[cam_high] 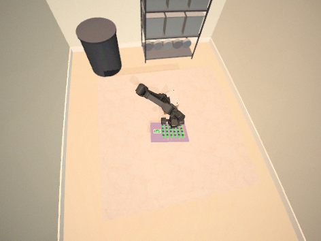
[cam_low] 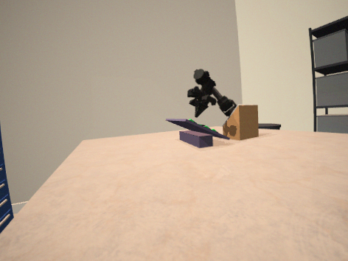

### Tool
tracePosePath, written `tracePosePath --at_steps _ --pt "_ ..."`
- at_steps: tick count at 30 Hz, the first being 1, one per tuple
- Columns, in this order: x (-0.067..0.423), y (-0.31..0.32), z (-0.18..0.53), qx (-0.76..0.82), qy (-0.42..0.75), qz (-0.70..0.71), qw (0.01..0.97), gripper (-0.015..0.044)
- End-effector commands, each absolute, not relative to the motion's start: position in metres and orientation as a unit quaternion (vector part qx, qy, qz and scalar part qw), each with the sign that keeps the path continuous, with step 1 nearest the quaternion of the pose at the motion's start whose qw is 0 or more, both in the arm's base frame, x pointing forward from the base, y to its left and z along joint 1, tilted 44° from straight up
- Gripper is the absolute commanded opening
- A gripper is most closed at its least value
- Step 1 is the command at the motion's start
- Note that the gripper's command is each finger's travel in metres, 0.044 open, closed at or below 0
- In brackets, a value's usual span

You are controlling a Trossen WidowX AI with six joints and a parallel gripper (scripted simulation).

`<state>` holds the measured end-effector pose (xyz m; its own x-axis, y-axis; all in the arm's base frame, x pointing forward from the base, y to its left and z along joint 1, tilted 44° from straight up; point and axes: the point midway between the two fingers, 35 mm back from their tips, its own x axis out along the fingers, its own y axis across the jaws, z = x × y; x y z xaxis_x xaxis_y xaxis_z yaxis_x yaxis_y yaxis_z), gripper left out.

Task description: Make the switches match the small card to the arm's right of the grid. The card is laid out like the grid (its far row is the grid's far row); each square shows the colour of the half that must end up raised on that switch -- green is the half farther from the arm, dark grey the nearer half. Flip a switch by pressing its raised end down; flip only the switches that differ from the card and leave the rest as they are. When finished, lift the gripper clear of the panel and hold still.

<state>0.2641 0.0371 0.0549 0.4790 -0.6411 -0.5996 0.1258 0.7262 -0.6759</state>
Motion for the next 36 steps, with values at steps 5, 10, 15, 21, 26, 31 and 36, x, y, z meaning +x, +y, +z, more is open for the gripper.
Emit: tracePosePath --at_steps 5,10,15,21,26,31,36 --pt "0.27 0.025 0.046 -0.289 0.448 -0.237 0.812 0.0" --pt "0.272 0.022 0.044 -0.289 0.448 -0.237 0.812 0.0" --pt "0.275 0.017 0.039 -0.289 0.448 -0.237 0.812 0.0" --pt "0.278 0.013 0.036 -0.289 0.448 -0.237 0.812 0.0" --pt "0.278 0.013 0.036 -0.289 0.448 -0.237 0.812 0.0" --pt "0.278 0.013 0.036 -0.289 0.448 -0.237 0.812 0.0" --pt "0.278 0.013 0.036 -0.289 0.448 -0.237 0.812 0.0"
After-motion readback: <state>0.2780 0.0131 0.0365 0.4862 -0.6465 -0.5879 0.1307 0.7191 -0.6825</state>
